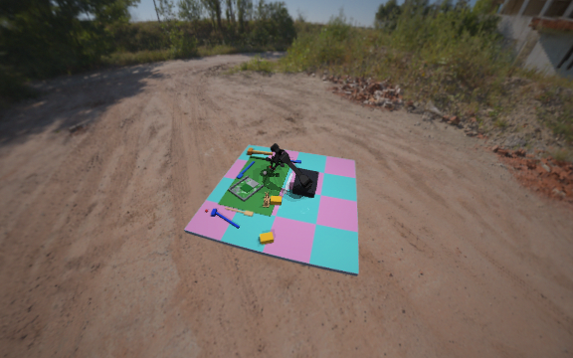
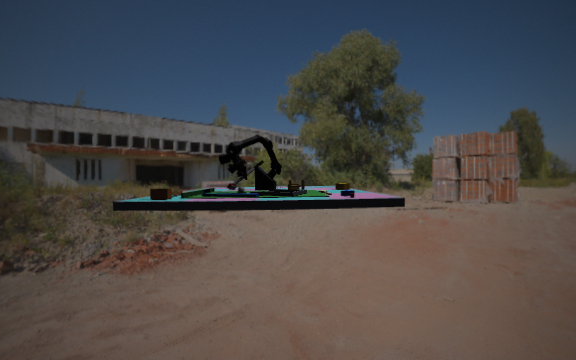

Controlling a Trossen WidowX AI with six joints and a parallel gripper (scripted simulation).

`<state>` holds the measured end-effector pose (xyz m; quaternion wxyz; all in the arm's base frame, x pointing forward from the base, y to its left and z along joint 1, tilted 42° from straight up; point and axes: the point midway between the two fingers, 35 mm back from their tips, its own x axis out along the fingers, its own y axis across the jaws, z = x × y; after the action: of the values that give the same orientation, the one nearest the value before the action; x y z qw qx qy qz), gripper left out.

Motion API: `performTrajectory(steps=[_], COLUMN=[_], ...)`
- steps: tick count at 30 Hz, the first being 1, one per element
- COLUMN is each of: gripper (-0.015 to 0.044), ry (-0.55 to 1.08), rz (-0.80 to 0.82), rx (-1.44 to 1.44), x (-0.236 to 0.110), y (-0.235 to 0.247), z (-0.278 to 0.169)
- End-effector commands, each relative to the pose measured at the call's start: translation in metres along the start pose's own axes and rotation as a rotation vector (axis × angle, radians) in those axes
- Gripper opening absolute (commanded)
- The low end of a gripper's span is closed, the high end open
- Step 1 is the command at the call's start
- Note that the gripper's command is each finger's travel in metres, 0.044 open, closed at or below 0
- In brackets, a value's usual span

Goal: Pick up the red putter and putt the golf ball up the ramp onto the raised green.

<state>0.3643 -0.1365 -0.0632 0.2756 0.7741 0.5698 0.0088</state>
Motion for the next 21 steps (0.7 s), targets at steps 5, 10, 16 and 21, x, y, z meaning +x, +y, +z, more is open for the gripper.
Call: performTrajectory(steps=[5, 10, 16, 21], gripper=[0.0000, 0.0000, 0.0000, 0.0000], ry=[0.001, -0.012, -0.038, -0.021], rz=[0.005, 0.001, 0.000, 0.006], rx=[0.015, 0.017, 0.015, 0.009], x=[-0.006, 0.002, 0.037, 0.069], y=[-0.009, 0.001, 0.041, 0.068], z=[0.008, 0.002, -0.035, -0.076])
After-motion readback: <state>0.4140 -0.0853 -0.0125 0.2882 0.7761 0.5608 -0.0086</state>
